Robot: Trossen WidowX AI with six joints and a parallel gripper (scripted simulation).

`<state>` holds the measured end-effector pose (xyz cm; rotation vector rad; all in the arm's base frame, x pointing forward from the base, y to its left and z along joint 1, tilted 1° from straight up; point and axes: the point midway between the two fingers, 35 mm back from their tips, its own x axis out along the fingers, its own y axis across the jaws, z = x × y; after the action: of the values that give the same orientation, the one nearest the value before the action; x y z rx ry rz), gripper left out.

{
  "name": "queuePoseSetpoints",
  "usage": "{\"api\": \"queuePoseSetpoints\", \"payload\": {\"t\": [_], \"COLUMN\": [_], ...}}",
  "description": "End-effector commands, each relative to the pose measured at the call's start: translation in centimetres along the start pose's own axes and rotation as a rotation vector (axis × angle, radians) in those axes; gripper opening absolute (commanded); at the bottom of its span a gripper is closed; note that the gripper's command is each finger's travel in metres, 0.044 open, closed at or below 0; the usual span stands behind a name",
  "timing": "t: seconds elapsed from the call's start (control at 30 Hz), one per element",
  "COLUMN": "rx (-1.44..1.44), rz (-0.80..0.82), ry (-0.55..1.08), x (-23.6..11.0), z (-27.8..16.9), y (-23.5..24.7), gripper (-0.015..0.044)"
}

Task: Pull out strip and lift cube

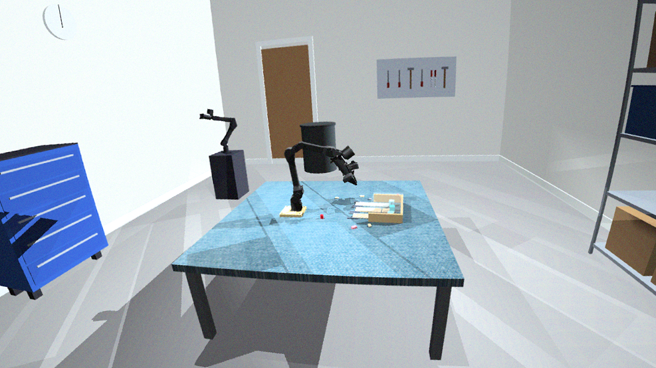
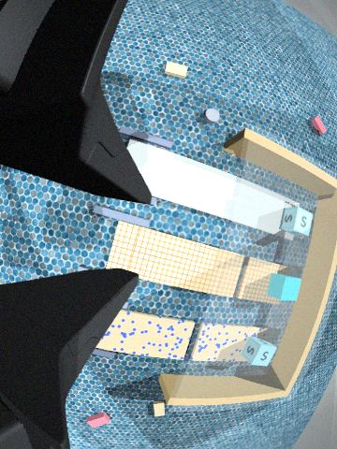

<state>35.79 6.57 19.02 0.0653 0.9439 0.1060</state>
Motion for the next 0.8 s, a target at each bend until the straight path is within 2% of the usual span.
{"api": "queuePoseSetpoints", "payload": {"t": [0.0, 0.07, 0.1, 0.37, 0.77], "rx": [0.029, 0.045, 0.053, 0.095, 0.095], "rz": [-0.006, -0.016, -0.023, -0.11, -0.112], "ry": [0.133, 0.219, 0.262, 0.565, 0.571], "x": [2.0, 3.3, 4.0, 8.7, 9.2], "z": [0.2, 0.1, -0.1, -2.1, -2.2], "y": [1.4, 2.4, 2.8, 6.2, 6.6], "gripper": [0.0059, 0.0006, 0.0, 0.0, 0.0]}}
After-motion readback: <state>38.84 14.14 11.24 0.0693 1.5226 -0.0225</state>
